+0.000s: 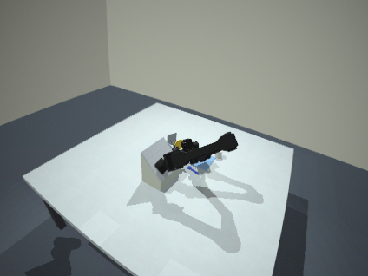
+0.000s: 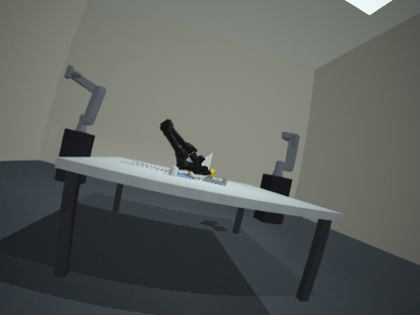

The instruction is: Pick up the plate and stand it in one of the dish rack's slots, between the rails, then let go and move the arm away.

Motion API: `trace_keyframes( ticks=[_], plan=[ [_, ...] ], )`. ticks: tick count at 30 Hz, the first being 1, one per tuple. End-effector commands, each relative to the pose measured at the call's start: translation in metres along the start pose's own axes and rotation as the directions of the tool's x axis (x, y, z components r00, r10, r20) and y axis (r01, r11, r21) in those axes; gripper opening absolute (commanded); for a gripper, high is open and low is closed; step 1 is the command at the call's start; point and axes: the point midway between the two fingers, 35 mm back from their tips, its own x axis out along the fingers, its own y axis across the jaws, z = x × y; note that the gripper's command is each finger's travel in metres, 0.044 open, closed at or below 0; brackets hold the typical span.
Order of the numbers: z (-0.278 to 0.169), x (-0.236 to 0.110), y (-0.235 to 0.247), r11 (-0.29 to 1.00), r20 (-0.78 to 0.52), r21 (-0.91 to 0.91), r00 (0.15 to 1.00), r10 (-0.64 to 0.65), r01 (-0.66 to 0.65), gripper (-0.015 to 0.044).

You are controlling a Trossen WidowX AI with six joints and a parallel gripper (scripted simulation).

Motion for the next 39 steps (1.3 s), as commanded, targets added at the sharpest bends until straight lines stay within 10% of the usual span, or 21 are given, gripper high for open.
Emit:
trace_keyframes(
  ticks=[1,5,20,29,39],
  plan=[
    [0.001,0.000,0.000,1.000,-0.001,0.002,1.000,0.001,-0.001,0.0000],
    [0.001,0.000,0.000,1.000,-0.001,0.002,1.000,0.001,-0.001,0.0000],
    [0.000,0.000,0.000,1.000,0.000,-0.001,1.000,0.000,0.000,0.0394],
    [0.007,0.000,-0.002,1.000,-0.003,0.003,1.000,0.005,-0.005,0.0400],
    [0.117,-0.008,-0.015,0.999,0.004,0.009,0.999,0.032,-0.032,0.0400]
  ],
)
